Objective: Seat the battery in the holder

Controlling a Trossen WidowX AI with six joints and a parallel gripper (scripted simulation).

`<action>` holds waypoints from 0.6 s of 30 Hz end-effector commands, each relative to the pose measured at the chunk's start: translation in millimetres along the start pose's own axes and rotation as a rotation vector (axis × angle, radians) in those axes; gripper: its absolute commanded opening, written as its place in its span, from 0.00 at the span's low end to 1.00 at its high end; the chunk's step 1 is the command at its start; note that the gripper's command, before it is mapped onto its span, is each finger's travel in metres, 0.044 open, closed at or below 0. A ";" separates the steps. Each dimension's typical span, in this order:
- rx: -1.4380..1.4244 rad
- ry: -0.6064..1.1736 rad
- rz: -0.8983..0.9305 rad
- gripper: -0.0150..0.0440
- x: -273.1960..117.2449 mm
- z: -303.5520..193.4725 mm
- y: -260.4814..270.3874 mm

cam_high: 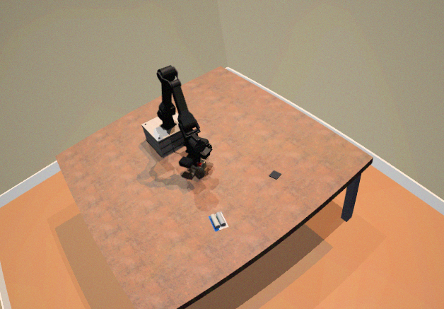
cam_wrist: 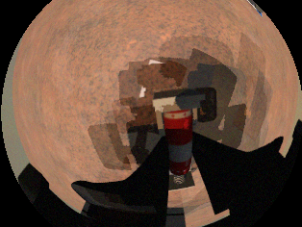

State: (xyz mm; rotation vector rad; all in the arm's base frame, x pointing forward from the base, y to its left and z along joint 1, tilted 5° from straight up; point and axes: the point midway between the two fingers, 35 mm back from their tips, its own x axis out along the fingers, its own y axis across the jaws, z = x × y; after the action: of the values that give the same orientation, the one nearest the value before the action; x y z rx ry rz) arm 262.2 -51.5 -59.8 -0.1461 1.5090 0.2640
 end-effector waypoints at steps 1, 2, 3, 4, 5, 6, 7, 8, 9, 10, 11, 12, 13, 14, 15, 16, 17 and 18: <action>0.003 0.000 0.000 0.37 0.0 0.9 0.4; 0.002 0.001 0.000 0.37 0.0 0.9 0.4; 0.002 0.001 0.000 0.37 0.0 0.9 0.4; 0.002 0.001 0.000 0.37 -0.1 1.0 0.3; 0.002 0.001 0.000 0.37 -0.1 1.0 0.3; 0.002 0.001 0.000 0.41 -0.1 1.0 0.3; 0.002 0.001 0.000 0.46 -0.1 1.0 0.3; 0.002 0.001 0.000 0.50 -0.1 1.0 0.3; 0.002 0.001 0.000 0.54 -0.1 1.0 0.3; 0.002 0.001 0.000 0.54 -0.1 1.0 0.3; 0.002 0.001 0.000 0.54 -0.5 1.1 0.3; 0.002 0.001 0.000 0.54 -1.1 1.1 0.3; 0.002 0.001 0.000 0.54 -2.0 1.1 0.3; 0.002 0.001 0.000 0.54 -3.3 1.2 0.3; 0.001 0.001 0.000 0.54 -4.8 1.2 0.3; 0.001 0.001 0.000 0.54 -6.4 1.2 0.3; 0.000 0.001 0.000 0.54 -8.2 1.2 0.3; 0.000 0.001 0.000 0.54 -10.1 1.2 0.3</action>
State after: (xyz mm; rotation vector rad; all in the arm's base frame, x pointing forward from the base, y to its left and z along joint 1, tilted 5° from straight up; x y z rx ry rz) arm 262.0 -51.2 -54.3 -0.1459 1.5134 0.2646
